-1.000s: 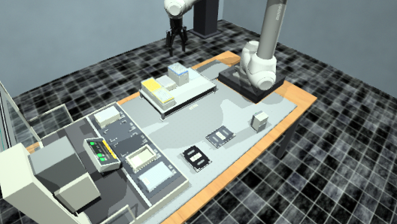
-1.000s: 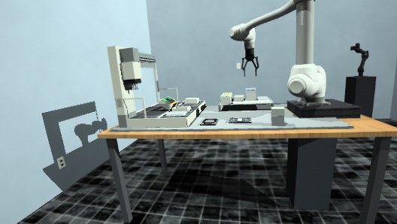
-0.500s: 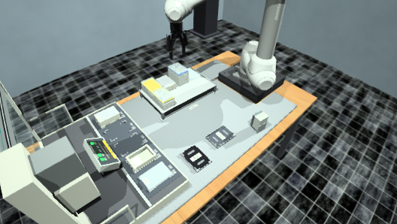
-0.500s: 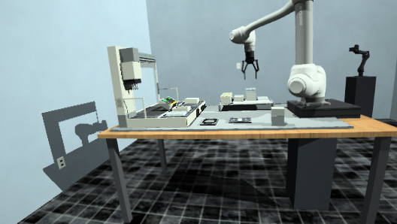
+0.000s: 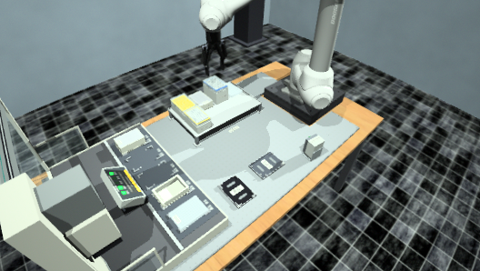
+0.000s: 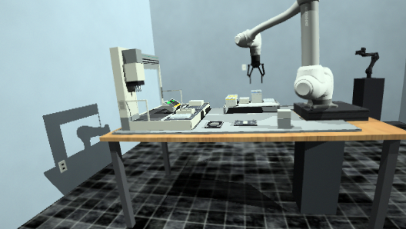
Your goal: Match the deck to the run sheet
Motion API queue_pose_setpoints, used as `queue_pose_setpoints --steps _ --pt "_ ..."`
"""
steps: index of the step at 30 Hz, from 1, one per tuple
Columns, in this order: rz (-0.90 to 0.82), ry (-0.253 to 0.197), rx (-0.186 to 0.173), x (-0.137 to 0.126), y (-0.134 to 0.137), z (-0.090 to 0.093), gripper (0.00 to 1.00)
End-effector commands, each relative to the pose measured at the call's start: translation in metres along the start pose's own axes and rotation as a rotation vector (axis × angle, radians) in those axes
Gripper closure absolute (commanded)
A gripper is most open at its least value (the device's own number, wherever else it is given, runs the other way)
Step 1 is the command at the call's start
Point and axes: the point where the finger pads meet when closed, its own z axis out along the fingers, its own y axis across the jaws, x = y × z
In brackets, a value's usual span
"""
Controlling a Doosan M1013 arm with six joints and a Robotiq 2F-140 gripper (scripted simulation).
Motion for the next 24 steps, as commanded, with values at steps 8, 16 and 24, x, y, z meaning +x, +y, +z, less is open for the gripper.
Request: queue_pose_setpoints --steps 8,16,24 --pt "0.000 0.000 0.001 0.000 0.000 0.011 0.33" --pt "0.000 0.000 0.001 0.000 0.000 0.025 0.33" --pt "0.000 0.000 0.001 0.000 0.000 0.035 0.33"
